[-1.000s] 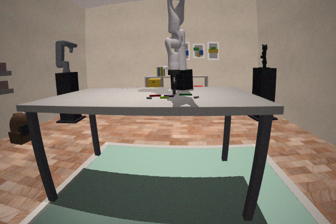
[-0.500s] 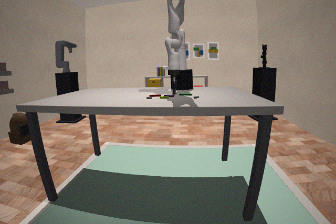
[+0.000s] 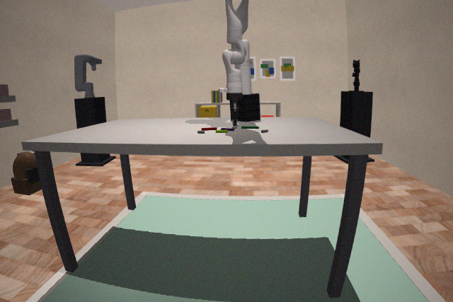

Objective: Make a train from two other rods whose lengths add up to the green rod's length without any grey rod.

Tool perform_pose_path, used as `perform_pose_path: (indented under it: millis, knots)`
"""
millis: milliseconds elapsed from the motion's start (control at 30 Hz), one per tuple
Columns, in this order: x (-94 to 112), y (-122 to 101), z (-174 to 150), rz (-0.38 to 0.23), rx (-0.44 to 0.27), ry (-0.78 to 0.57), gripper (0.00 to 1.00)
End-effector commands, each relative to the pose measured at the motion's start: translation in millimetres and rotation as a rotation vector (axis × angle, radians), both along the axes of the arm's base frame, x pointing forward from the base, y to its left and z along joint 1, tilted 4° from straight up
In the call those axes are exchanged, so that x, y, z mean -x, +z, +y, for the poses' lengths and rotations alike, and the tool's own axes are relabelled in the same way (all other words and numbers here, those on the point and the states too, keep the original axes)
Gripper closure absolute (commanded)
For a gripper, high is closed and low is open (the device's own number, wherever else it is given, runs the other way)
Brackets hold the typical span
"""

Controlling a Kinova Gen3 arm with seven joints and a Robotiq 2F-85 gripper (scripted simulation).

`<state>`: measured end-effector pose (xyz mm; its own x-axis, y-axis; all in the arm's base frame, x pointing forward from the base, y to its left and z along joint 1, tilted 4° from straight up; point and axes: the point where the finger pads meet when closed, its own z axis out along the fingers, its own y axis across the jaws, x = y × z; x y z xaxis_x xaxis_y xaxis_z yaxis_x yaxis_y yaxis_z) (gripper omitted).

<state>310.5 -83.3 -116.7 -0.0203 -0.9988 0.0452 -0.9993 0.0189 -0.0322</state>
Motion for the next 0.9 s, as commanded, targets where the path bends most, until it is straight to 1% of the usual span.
perform_pose_path:
  millis: [0, 33, 100, 367, 500, 700, 867]
  knots:
    - [-4, 8, 0, -0.011, 0.000, -0.001, 0.95]
    - [-4, 8, 0, -0.011, 0.000, -0.001, 0.95]
    - [-3, 17, 0, -0.011, 0.000, -0.001, 0.95]
    - [-1, 65, 3, -0.011, 0.000, -0.001, 0.95]
    - [0, 84, 3, -0.011, 0.000, -0.001, 0.95]
    - [0, 93, 4, -0.011, 0.000, -0.001, 0.95]
    - [0, 95, 4, -0.011, 0.000, -0.001, 0.95]
